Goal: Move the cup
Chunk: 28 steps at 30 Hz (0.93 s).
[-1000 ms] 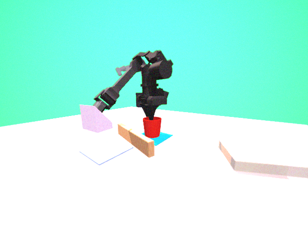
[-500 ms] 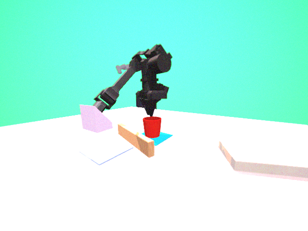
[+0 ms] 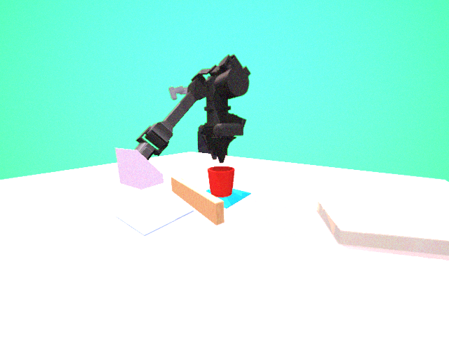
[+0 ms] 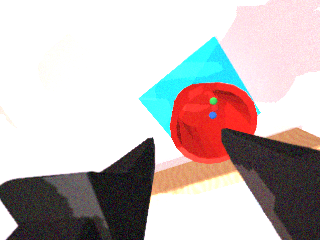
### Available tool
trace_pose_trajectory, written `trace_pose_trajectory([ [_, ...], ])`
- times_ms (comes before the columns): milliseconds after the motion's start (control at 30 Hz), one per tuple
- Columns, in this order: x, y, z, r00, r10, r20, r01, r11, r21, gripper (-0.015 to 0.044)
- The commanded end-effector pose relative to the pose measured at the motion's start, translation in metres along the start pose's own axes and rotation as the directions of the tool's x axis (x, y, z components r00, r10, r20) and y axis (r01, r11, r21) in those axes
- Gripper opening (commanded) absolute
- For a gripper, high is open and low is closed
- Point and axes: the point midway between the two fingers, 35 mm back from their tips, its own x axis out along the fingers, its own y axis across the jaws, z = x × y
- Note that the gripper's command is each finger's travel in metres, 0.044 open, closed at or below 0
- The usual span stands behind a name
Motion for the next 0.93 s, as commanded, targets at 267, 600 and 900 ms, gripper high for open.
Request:
trace_pose_trajectory([
  [267,-0.017,-0.002,0.000,1.000,-0.002,-0.003,0.002,1.000,0.001,0.0440],
  [600,-0.050,-0.003,0.001,1.000,-0.002,-0.005,0.002,1.000,-0.001,0.0440],
  [900,-0.059,-0.003,0.001,1.000,-0.006,-0.001,0.006,1.000,0.002,0.0440],
])
